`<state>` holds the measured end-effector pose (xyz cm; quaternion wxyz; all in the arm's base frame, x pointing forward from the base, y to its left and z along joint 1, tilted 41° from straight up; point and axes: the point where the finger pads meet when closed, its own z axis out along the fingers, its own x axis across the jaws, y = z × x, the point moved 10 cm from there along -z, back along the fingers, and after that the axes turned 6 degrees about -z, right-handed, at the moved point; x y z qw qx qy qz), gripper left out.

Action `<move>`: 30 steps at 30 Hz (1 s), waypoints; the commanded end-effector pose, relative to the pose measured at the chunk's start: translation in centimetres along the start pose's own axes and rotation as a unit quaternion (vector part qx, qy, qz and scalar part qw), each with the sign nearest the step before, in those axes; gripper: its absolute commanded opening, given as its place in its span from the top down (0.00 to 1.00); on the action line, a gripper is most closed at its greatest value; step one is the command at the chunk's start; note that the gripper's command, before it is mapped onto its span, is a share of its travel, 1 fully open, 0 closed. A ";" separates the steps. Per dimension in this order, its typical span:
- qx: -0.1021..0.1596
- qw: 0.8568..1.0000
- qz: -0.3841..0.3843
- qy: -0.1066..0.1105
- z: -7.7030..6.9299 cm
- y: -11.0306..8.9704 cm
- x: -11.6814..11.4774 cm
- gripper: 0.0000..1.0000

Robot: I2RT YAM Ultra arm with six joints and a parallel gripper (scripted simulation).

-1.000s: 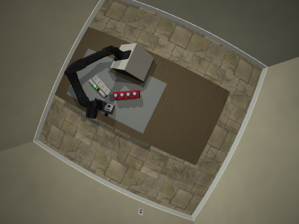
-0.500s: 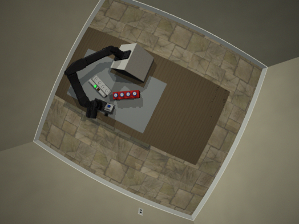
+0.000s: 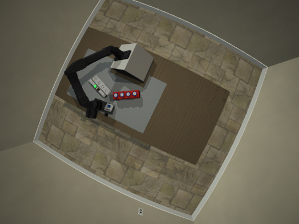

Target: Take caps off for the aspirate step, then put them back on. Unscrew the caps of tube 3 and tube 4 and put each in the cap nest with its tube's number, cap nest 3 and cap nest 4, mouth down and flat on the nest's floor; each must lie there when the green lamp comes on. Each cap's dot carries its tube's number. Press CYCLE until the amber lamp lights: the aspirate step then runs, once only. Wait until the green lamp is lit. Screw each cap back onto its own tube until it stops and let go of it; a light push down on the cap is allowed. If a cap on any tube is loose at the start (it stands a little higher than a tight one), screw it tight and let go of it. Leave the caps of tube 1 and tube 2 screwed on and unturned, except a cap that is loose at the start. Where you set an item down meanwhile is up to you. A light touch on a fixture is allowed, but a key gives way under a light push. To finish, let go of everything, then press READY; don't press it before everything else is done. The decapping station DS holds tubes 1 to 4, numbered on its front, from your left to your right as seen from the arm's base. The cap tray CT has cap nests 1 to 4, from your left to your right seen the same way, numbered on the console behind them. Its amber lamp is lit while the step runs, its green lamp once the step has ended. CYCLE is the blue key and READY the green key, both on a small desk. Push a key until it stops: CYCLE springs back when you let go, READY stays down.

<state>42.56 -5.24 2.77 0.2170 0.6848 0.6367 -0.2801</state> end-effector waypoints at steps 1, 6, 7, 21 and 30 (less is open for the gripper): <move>-0.010 1.000 -0.001 0.000 -0.8 0.2 0.3 1.00; -0.010 1.000 -0.001 0.000 -0.8 0.2 0.4 1.00; -0.010 1.000 -0.001 0.000 -0.8 0.2 0.4 1.00; -0.010 1.000 -0.001 0.000 -0.7 0.2 0.4 1.00; -0.010 1.000 -0.001 0.000 -0.1 0.2 0.4 1.00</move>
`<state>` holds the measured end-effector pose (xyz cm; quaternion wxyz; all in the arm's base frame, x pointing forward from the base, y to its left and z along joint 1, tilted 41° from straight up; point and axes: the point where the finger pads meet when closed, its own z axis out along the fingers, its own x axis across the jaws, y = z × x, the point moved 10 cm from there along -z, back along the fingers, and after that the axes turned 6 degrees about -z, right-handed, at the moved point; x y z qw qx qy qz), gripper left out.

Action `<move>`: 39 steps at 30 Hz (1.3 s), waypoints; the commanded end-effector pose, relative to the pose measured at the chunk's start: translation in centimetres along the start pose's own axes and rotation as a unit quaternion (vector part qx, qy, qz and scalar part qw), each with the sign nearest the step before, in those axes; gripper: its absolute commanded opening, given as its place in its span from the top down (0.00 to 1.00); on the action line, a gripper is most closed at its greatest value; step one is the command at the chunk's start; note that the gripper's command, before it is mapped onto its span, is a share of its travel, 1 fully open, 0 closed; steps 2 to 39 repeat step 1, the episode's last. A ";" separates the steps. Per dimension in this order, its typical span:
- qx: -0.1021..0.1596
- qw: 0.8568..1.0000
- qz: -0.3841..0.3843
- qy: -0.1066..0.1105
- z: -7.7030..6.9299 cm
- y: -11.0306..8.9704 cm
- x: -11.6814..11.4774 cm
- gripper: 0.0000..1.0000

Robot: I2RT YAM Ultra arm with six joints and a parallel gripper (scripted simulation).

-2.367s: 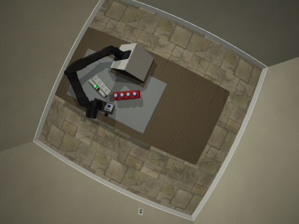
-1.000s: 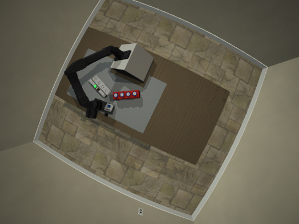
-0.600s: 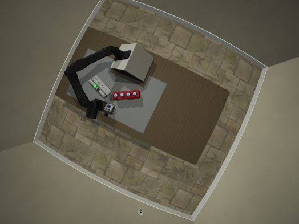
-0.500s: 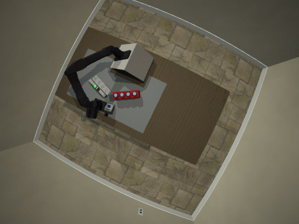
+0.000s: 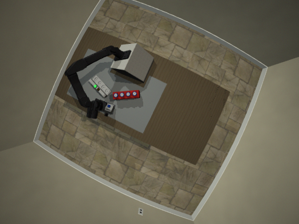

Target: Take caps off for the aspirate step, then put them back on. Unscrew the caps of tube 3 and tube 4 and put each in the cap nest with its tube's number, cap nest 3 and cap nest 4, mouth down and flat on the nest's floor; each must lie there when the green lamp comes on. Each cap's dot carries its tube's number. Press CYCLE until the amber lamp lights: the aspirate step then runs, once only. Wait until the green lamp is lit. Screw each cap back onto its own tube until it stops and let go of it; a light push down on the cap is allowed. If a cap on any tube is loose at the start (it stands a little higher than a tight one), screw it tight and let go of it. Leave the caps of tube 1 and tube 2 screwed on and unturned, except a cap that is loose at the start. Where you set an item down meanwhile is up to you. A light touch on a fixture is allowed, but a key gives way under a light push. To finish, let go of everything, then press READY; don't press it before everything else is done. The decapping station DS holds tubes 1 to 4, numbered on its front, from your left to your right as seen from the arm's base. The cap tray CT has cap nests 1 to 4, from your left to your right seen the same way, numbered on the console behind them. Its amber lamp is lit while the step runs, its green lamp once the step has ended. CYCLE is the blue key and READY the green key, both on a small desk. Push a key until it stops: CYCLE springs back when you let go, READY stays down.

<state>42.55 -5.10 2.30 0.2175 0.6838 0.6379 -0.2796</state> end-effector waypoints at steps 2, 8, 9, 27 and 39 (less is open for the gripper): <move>-0.009 1.000 0.000 0.000 -0.3 0.2 0.0 1.00; -0.009 1.000 0.000 0.000 -0.3 0.2 0.0 1.00; -0.009 1.000 0.000 0.000 -0.3 0.2 0.0 1.00; -0.009 1.000 0.000 0.000 -0.3 0.2 0.0 1.00; -0.009 1.000 0.000 0.000 -0.3 0.2 0.0 1.00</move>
